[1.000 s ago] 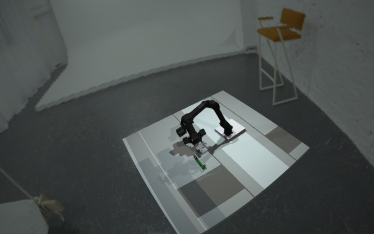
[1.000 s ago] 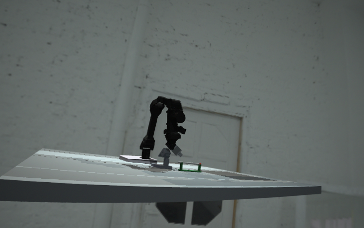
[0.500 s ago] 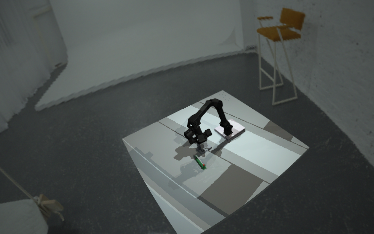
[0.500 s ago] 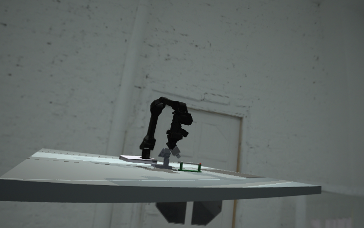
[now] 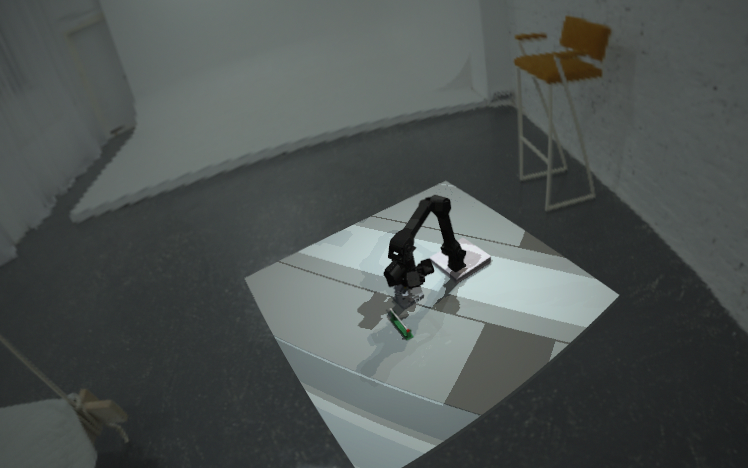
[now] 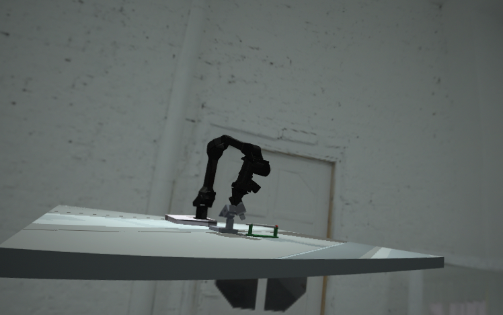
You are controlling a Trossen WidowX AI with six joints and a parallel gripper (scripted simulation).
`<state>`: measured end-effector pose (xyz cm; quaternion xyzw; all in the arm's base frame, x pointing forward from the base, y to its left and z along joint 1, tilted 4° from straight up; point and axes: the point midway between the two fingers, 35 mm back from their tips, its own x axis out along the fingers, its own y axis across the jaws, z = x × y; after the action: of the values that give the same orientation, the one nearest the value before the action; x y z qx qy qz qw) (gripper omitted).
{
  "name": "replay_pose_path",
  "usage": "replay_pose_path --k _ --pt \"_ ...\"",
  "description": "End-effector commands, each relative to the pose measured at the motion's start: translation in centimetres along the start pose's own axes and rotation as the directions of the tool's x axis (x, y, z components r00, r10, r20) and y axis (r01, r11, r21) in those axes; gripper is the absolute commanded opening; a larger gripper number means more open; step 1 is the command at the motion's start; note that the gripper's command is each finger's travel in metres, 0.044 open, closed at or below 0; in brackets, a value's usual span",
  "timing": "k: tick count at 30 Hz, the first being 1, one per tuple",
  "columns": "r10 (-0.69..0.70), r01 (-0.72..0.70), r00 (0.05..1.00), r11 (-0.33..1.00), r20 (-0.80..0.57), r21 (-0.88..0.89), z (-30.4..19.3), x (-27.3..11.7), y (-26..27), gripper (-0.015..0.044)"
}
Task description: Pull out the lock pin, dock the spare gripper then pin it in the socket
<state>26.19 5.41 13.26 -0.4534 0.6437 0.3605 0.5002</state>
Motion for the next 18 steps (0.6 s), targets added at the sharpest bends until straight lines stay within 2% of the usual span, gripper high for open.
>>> replay_pose_path --k 1,18 --pt "-0.048 0.049 0.998 0.999 -0.050 0.013 -0.7 -0.4 1.0 0.0000" --pt "-0.285 0.297 0.917 0.955 -0.278 0.004 -3.6 -0.8 4.5 0.0000"
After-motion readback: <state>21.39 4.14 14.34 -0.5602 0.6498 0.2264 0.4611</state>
